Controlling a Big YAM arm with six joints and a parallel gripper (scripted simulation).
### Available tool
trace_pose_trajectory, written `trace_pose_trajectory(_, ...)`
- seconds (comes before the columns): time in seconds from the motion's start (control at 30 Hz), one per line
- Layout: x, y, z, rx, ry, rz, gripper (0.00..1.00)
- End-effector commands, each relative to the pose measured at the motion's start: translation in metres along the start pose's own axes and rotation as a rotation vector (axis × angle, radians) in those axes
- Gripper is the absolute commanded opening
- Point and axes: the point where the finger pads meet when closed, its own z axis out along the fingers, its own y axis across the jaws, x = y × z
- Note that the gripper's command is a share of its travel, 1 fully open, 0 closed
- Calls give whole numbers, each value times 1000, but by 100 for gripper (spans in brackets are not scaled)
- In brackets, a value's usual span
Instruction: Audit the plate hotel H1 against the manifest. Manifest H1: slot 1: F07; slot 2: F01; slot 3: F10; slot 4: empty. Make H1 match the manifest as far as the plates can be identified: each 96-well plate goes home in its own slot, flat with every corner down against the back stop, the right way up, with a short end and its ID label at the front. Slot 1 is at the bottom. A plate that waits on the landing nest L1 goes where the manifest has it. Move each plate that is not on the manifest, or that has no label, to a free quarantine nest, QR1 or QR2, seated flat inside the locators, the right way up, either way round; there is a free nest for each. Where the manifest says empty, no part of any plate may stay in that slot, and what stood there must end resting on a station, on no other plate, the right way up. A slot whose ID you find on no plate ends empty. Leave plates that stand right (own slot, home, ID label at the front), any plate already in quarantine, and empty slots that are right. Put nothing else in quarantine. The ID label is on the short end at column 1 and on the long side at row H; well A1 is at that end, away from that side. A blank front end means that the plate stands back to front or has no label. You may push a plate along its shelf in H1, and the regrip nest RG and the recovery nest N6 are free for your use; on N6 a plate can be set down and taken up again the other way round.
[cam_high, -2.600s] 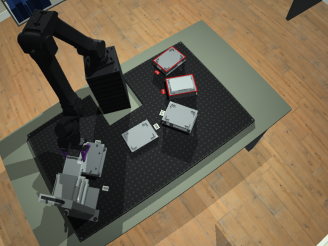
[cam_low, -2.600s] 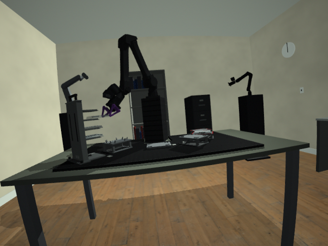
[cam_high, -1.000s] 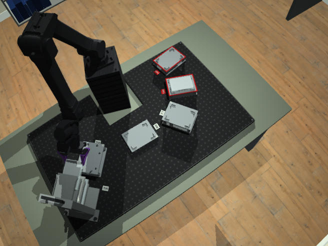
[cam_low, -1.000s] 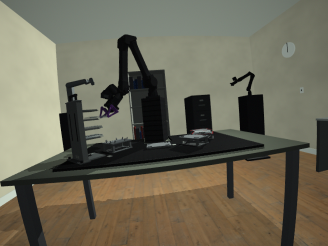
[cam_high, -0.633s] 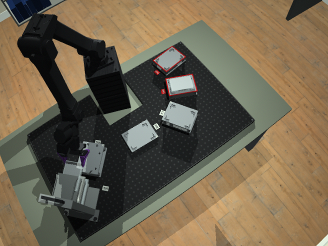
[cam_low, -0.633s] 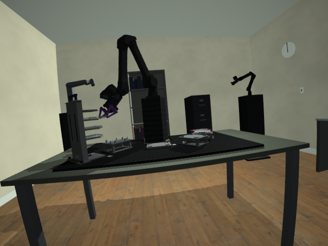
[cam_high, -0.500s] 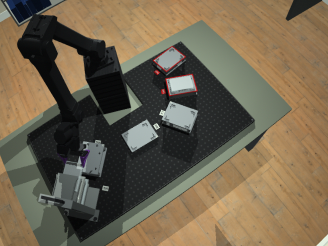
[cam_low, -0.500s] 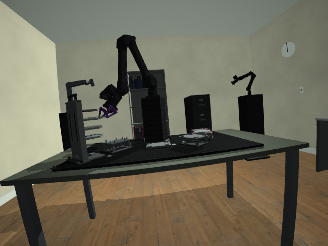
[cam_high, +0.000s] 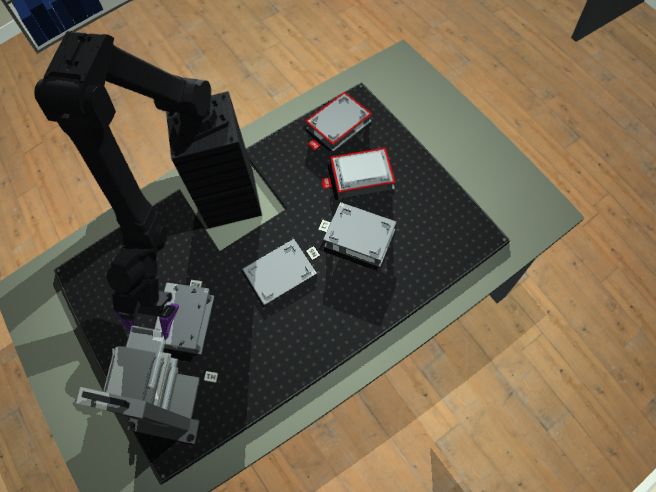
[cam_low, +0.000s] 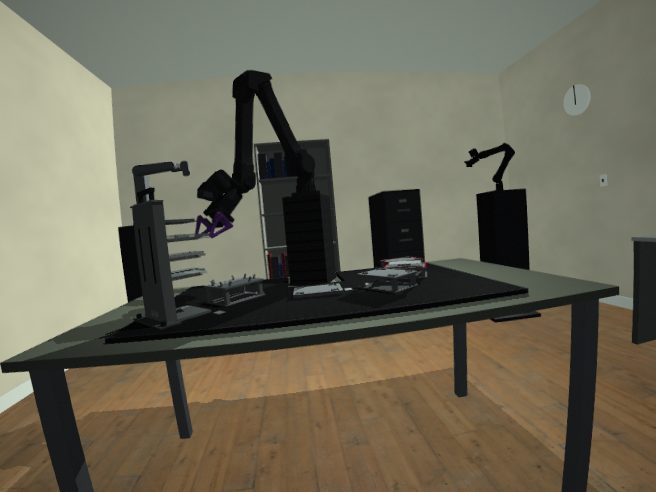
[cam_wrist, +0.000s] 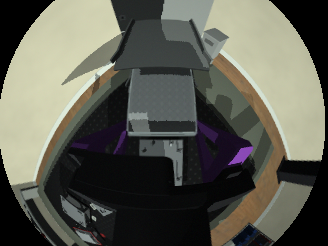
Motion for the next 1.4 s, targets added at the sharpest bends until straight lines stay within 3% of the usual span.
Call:
trace_pose_trajectory(0.0, -7, 4, 9, -4, -5, 7, 86)
trace_pose_trajectory(0.4, -2, 4, 12, -4, 7, 9, 86)
trace_pose_trajectory(0.47, -7, 4, 15, -4, -2, 8, 86)
trace_pose_trajectory(0.5, -16, 0, 10, 2, -28, 1, 86)
trace_pose_trajectory(0.53, -6, 4, 16, -4, -2, 8, 100)
trace_pose_trajectory(0.6, -15, 0, 10, 2, -28, 1, 100)
trace_pose_trajectory(1.1, -15, 0, 10, 2, -28, 1, 100)
trace_pose_trajectory(1.13, -20, 3, -3, -2, -18, 9, 100)
trace_pose_trajectory(1.37, -19, -3, -12, 7, -49, 10, 100)
